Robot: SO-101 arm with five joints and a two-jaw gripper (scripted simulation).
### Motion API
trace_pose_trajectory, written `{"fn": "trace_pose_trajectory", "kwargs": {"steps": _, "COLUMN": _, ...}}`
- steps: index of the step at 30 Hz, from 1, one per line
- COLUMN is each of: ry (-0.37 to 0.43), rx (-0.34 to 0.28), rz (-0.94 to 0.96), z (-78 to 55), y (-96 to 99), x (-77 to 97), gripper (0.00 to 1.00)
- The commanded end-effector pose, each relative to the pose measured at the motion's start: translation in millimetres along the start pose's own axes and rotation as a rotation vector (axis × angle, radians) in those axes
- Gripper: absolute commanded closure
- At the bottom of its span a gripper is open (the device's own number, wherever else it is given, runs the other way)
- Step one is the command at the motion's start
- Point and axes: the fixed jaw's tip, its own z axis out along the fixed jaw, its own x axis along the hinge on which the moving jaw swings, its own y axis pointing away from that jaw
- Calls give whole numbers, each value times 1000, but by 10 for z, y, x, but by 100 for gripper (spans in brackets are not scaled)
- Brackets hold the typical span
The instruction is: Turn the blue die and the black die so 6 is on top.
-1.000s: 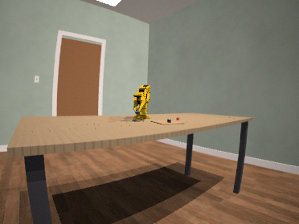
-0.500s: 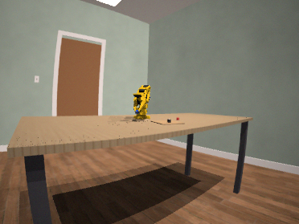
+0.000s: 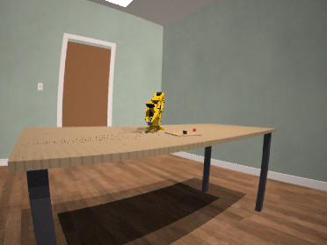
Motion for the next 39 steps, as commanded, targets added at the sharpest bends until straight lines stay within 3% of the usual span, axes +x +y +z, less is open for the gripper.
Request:
{"fn": "trace_pose_trajectory", "kwargs": {"steps": 1, "ry": -106, "rx": -7, "rz": -10, "z": 49, "y": 17, "x": -105, "gripper": 100}}
{"fn": "trace_pose_trajectory", "kwargs": {"steps": 8, "ry": -211, "rx": -9, "rz": -11, "z": 75, "y": 19, "x": -135, "gripper": 100}}
{"fn": "trace_pose_trajectory", "kwargs": {"steps": 18, "ry": -282, "rx": -10, "rz": -12, "z": 65, "y": 19, "x": -153, "gripper": 100}}
{"fn": "trace_pose_trajectory", "kwargs": {"steps": 39, "ry": -294, "rx": -10, "rz": -12, "z": 61, "y": 20, "x": -156, "gripper": 100}}
